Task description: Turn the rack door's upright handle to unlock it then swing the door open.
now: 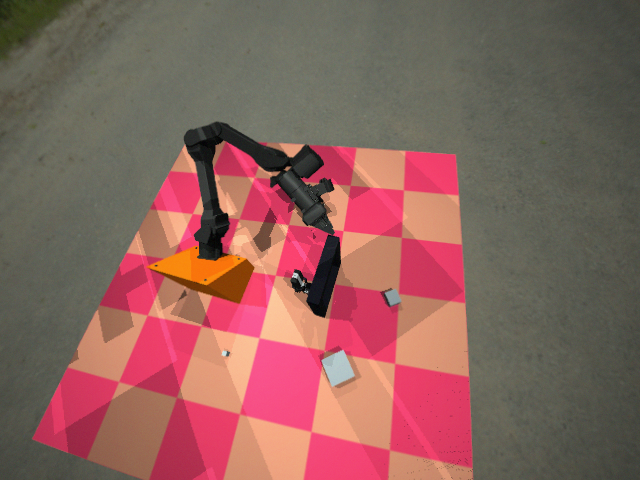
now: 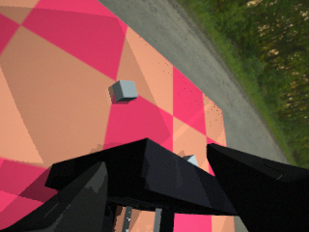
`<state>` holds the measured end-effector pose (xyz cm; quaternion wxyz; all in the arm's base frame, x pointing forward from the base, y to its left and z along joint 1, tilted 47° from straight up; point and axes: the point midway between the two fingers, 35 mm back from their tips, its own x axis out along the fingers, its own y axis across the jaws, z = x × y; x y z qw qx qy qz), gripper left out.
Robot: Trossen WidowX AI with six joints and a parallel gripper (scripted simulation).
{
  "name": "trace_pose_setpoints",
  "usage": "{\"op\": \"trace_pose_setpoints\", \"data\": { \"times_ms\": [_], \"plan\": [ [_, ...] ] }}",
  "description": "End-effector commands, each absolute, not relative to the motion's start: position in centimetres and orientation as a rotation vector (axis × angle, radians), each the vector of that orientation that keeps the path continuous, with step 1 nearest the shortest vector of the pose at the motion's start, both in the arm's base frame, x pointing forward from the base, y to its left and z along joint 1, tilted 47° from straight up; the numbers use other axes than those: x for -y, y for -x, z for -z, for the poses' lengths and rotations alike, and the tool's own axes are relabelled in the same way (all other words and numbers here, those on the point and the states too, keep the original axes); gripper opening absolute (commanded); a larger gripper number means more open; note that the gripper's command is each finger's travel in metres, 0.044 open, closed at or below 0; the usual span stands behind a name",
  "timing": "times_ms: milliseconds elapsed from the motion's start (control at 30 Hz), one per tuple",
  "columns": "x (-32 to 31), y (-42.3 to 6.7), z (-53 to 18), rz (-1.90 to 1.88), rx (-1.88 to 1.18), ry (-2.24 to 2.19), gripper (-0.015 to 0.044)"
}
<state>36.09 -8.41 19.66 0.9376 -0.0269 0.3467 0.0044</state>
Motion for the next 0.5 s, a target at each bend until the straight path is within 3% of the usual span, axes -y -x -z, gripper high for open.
{"op": "trace_pose_setpoints", "data": {
  "times_ms": [0,467],
  "plan": [
    [9.6,-35.9,-17.9,-0.027,-0.802,0.025,0.0298],
    [13.2,-34.3,-13.2,-0.113,-1.076,-0.139,0.0298]
  ]
}}
